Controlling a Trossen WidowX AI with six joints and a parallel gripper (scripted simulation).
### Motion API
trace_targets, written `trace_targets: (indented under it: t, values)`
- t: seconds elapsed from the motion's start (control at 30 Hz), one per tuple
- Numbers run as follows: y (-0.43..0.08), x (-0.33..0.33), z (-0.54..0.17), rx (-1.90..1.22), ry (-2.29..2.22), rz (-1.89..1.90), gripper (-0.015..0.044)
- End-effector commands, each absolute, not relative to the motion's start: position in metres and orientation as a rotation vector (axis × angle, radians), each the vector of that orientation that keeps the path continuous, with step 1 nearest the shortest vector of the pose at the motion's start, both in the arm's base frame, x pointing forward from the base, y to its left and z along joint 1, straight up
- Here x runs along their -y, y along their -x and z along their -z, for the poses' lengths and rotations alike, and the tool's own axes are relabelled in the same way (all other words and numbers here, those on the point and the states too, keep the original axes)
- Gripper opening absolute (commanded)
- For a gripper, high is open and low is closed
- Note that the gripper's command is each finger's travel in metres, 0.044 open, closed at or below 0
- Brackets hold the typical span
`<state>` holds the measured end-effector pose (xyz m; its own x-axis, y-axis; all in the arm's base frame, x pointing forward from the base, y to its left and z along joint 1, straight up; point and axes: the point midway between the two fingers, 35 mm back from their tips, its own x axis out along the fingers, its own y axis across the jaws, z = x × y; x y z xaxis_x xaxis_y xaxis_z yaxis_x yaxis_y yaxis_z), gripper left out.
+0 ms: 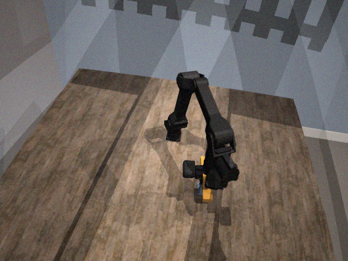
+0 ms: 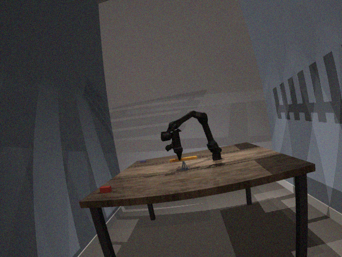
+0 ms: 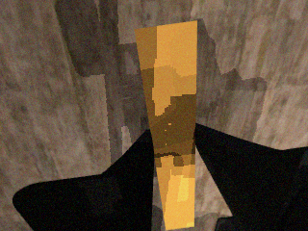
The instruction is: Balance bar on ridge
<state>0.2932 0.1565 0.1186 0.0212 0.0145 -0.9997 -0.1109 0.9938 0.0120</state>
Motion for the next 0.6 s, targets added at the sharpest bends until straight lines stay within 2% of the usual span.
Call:
trace_targets:
  t: [0.0, 0.57]
  values:
    - [-0.2935, -0.1563, -0.1181, -1.545, 0.075, -0.092, 0.0000]
    - [-0.2934, -0.1563, -0.1167, -1.545, 0.075, -0.092, 0.0000]
